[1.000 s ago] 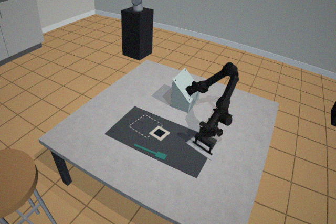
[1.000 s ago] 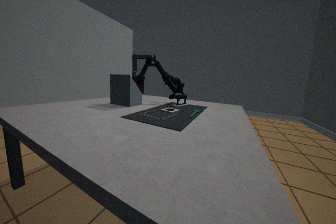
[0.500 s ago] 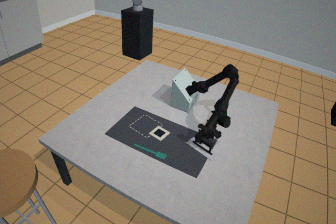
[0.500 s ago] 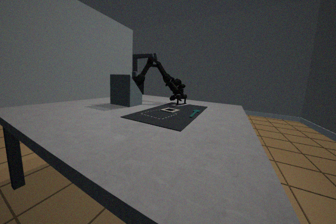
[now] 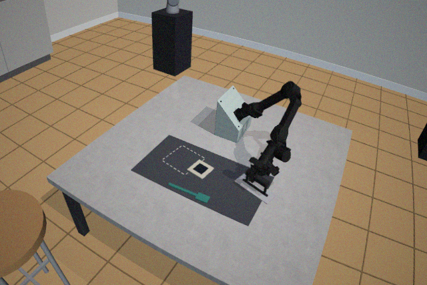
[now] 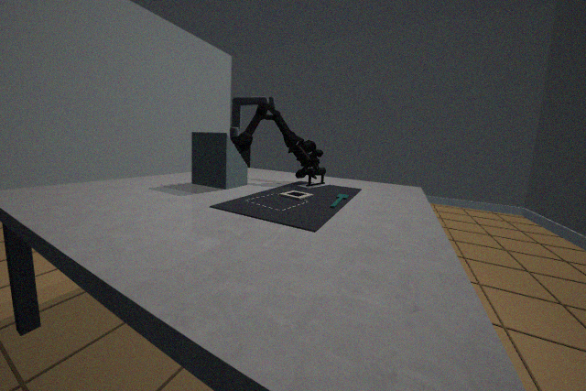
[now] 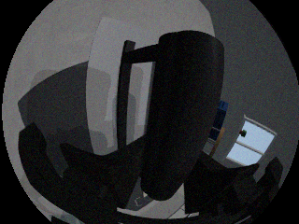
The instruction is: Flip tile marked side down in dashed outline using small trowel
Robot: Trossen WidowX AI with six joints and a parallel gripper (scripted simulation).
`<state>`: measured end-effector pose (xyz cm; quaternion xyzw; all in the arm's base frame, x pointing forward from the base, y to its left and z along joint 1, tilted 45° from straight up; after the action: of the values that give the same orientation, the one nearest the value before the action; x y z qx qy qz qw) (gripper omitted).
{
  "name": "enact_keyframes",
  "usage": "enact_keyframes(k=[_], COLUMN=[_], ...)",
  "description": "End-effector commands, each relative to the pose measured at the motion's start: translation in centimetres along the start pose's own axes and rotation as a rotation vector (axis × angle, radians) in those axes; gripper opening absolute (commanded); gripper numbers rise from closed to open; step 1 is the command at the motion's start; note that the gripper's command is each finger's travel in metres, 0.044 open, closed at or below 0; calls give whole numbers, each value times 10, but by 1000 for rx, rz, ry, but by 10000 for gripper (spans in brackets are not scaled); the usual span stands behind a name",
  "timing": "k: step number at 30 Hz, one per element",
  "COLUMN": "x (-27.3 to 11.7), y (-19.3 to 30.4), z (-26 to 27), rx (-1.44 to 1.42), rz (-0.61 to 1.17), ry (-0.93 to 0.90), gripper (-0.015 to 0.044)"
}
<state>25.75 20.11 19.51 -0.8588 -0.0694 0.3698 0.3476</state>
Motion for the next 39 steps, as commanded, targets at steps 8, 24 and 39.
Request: enact_keyframes(k=[8, 24, 39], x=[-4, -31, 21], y=[1, 11, 87], z=[-7, -48, -70], rx=[-2, 2, 19], rz=[2, 2, -64], ry=[0, -2, -10], gripper=[0, 0, 0])
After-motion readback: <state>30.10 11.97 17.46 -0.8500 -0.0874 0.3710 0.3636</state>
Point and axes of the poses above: the point midway between the two fingers, 35 mm back from their tips, its own x axis out along the fingers, its own z axis across the jaws, y = z × x, the point moved 10 cm from there along -x, back along the fingers, and after that the axes turned 6 degrees about -x, right-handed, at the moved point
